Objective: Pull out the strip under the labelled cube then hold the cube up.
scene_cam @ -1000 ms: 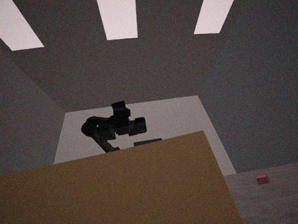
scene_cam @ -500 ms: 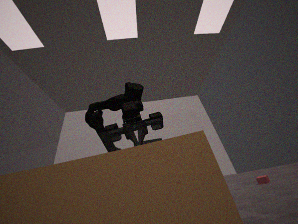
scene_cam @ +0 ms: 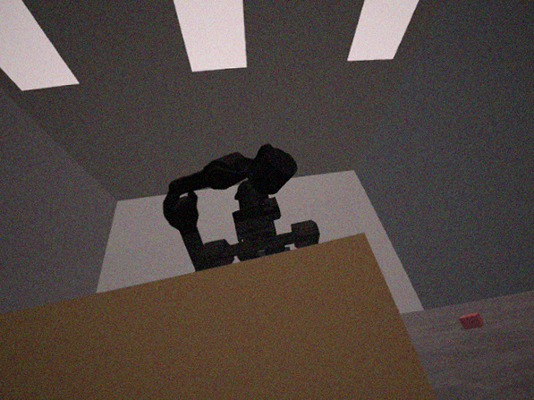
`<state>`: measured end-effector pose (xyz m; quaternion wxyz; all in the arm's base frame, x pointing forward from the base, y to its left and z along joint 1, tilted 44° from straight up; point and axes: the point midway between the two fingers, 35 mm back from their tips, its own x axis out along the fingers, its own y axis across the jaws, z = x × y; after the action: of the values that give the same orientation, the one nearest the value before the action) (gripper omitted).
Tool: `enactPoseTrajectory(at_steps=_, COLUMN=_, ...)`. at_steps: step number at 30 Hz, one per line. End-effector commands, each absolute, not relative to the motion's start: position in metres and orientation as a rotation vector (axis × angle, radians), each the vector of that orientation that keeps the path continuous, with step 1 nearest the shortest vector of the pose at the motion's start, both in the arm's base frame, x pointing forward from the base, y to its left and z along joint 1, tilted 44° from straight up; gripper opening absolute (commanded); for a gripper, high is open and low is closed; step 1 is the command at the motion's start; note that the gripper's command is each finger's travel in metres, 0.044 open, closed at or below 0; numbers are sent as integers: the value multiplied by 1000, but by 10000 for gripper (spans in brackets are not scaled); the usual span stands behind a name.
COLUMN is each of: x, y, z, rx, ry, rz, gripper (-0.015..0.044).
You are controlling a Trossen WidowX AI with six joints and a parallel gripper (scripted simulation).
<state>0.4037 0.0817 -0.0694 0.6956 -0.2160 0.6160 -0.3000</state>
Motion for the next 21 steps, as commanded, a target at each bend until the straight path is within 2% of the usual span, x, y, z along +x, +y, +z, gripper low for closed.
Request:
enactPoseTrajectory(at_steps=1, x=406, y=80, z=-71, rx=-469, ry=1375, rz=-679, gripper=0)
enactPoseTrajectory(at_steps=21, x=409, y=58, z=-96, rx=-469, ry=1375, rz=-679, gripper=0)
